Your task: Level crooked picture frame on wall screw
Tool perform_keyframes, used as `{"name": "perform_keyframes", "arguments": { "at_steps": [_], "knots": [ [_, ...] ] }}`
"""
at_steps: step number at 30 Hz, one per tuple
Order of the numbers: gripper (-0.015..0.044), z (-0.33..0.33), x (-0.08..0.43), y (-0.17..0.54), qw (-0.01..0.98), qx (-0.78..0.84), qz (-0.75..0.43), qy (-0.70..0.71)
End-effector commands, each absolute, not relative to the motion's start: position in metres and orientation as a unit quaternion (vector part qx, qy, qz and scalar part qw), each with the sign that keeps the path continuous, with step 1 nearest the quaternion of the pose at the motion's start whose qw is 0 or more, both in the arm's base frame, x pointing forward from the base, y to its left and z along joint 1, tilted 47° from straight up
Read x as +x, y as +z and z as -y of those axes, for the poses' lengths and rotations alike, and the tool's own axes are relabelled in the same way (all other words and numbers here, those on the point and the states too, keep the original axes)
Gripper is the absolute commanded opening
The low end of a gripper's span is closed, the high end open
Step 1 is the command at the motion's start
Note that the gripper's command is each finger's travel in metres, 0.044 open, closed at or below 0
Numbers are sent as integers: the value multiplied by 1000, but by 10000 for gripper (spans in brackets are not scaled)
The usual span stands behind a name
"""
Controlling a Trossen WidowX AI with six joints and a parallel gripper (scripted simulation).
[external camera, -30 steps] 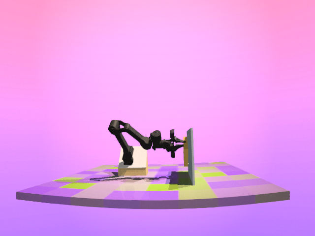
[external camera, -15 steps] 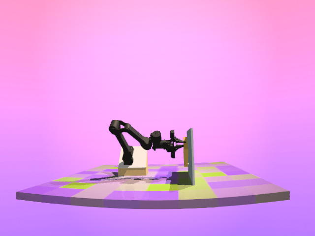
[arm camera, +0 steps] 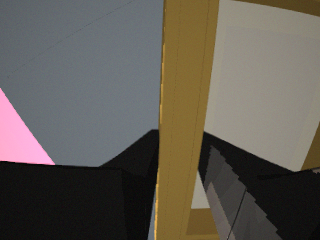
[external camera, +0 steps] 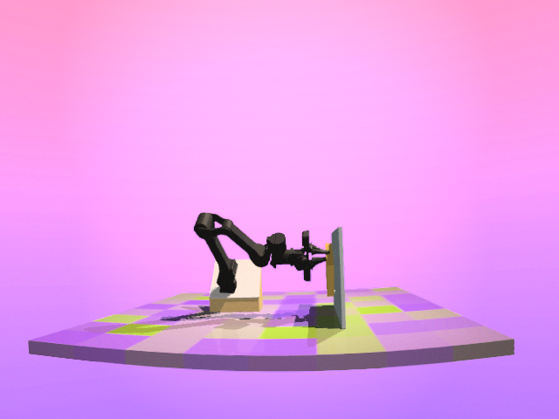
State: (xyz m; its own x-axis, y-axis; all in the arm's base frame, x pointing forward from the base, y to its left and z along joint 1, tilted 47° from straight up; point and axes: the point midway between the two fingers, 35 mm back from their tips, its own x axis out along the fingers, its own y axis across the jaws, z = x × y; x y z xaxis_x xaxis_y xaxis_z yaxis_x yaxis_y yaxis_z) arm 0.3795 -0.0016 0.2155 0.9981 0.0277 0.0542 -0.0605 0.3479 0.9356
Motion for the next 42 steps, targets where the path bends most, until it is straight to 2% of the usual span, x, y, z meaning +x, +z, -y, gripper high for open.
{"name": "perform_keyframes", "arguments": {
  "at_steps": [1,42],
  "knots": [
    [0,1,379,215,821,569,14,30],
    [0,1,380,215,858,513,16,26]
  ]
}}
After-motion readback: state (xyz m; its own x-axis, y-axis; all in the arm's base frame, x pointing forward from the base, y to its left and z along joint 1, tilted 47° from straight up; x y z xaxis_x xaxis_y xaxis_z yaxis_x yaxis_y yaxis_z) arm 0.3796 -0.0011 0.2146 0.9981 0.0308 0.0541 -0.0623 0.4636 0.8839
